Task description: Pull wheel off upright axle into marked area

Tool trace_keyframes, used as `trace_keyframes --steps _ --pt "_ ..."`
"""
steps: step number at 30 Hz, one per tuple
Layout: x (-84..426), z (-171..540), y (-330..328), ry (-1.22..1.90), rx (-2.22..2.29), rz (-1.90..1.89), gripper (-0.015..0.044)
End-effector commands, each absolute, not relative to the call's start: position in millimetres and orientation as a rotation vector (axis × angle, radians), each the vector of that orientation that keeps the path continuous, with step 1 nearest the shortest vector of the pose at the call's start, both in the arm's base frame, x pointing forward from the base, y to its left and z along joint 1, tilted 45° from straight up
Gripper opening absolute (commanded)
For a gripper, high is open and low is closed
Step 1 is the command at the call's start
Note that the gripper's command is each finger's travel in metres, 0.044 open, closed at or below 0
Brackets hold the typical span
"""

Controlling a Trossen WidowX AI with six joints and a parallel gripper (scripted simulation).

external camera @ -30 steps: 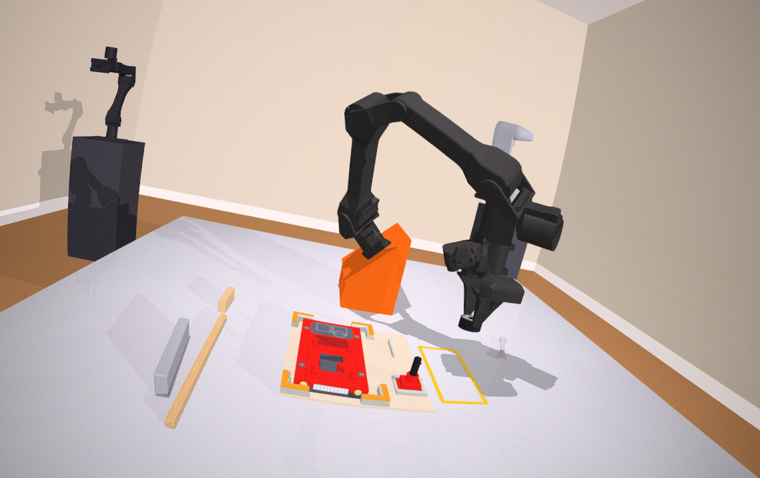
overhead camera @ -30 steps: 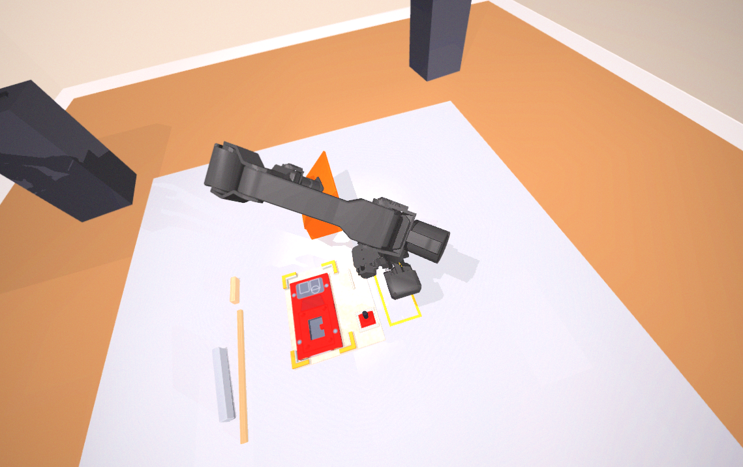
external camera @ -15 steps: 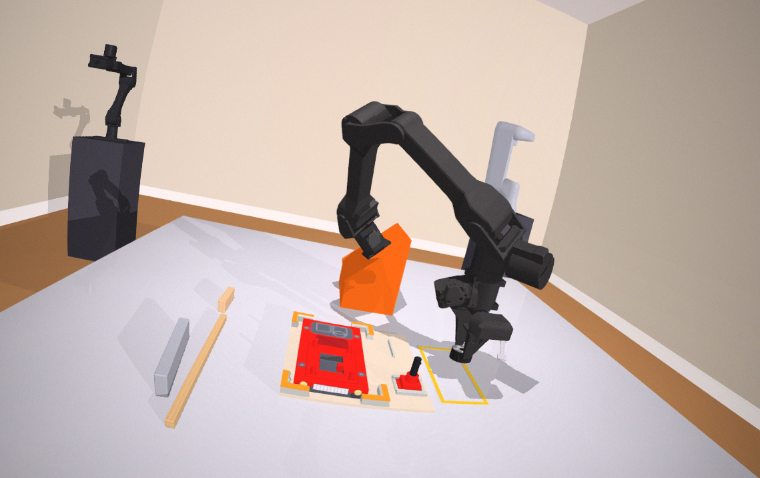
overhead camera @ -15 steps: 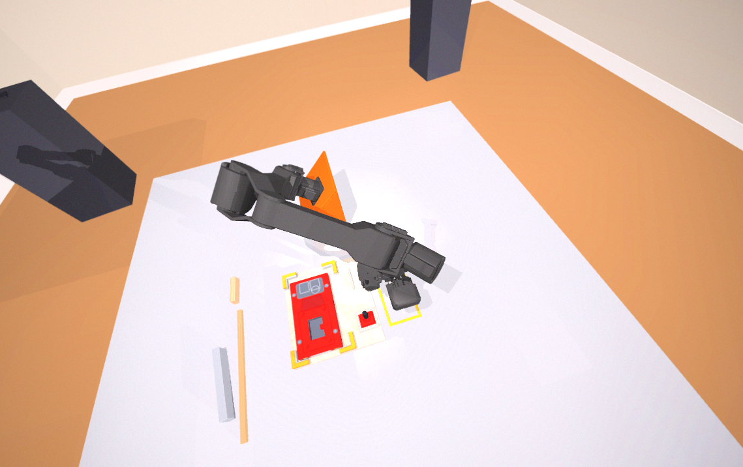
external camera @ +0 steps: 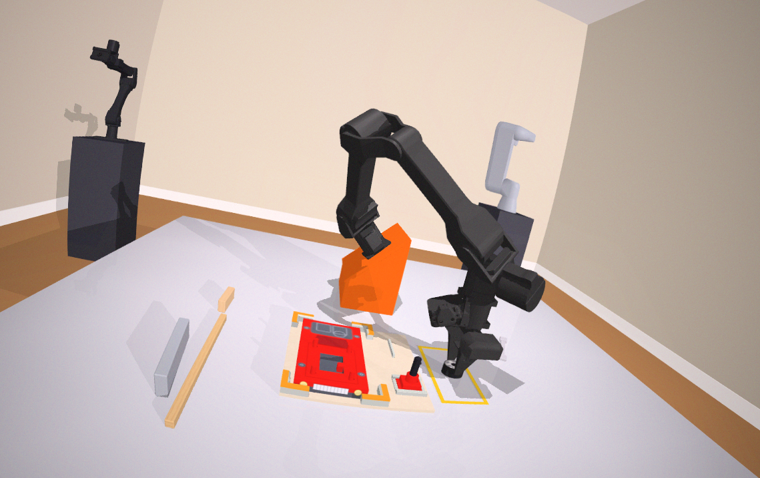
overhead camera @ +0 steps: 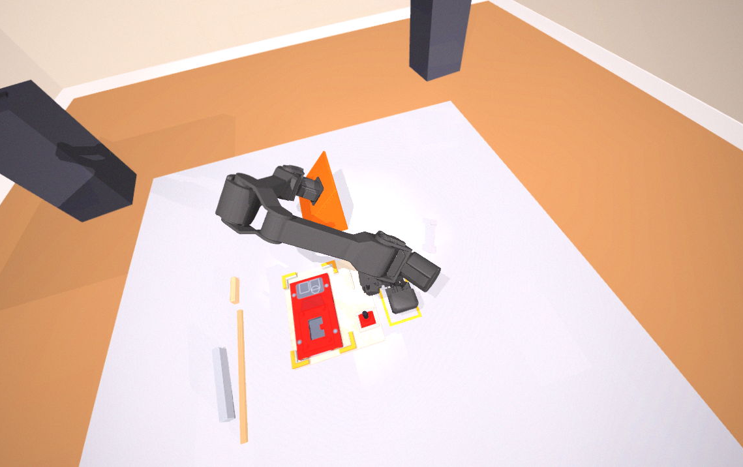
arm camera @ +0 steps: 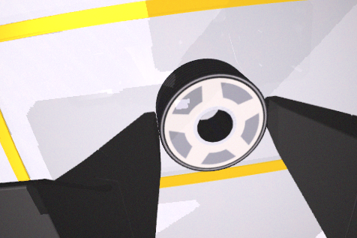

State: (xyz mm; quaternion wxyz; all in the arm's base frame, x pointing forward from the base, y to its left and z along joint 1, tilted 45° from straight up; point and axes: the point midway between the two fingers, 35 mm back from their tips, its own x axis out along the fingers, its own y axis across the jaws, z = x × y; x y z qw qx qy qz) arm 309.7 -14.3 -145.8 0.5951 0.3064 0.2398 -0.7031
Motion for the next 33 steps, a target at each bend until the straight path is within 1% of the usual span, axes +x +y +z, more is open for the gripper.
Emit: trace_keyframes --steps 1,2,3,9,12,14,17,18,22,33 --pt "310 -145 -14 0.555 0.713 -1.635 0.0263" --pt "310 -144 -13 0.556 0.713 -1.634 0.0289" --pt "311 -141 -10 0.557 0.712 -1.634 0.0300" --pt "316 -105 26 0.561 0.704 -1.632 0.0300" --pt "316 -103 28 0.561 0.703 -1.632 0.0300" --pt "311 -103 29 0.564 0.699 -1.620 0.0352" --pt "283 -82 39 0.567 0.702 -1.624 0.0431" --pt "273 -75 42 0.568 0.702 -1.626 0.0440" --pt "237 -52 48 0.566 0.700 -1.634 0.0440" --pt "235 -51 48 0.566 0.700 -1.634 0.0440"
